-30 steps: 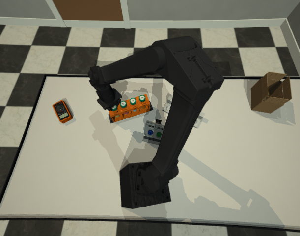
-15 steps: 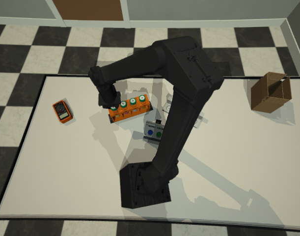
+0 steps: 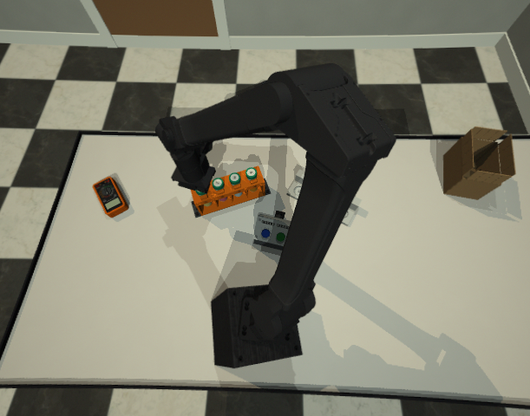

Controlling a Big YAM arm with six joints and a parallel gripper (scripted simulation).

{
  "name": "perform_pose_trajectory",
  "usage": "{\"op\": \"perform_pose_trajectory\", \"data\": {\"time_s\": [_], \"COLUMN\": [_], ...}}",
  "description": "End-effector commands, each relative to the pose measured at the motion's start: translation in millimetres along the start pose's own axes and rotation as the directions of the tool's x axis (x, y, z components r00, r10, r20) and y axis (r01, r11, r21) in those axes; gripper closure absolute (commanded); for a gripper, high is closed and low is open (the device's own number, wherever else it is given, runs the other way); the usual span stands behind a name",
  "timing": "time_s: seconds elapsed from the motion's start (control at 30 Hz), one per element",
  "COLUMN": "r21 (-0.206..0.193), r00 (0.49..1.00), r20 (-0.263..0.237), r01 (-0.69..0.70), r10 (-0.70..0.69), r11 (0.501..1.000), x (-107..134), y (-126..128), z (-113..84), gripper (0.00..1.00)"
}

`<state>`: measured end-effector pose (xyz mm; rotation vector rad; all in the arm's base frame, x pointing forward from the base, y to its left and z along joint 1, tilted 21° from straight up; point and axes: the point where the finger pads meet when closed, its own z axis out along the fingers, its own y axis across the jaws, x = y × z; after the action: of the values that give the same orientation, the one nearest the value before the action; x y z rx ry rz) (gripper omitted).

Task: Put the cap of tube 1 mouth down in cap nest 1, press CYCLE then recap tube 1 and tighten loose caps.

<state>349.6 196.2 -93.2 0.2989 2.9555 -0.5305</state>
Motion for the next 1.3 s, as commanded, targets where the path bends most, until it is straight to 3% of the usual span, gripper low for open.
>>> {"op": "perform_pose_trajectory", "data": {"time_s": [0.0, 1.13, 1.17, 1.27], "r21": [-0.014, -0.014, -0.014, -0.021], "r00": [0.994, 0.994, 0.994, 0.994], "r20": [0.011, 0.011, 0.011, 0.014], "r01": [-0.111, -0.111, -0.111, -0.111], "r10": [0.111, 0.111, 0.111, 0.111], "r11": [0.994, 0.994, 0.994, 0.994], "x": [-2.0, -2.0, -2.0, -7.8], "y": [6.5, 6.5, 6.5, 7.9], "z": [-8.2, -8.2, -8.2, -7.9], "gripper": [1.0, 1.0, 0.51, 0.51]}}
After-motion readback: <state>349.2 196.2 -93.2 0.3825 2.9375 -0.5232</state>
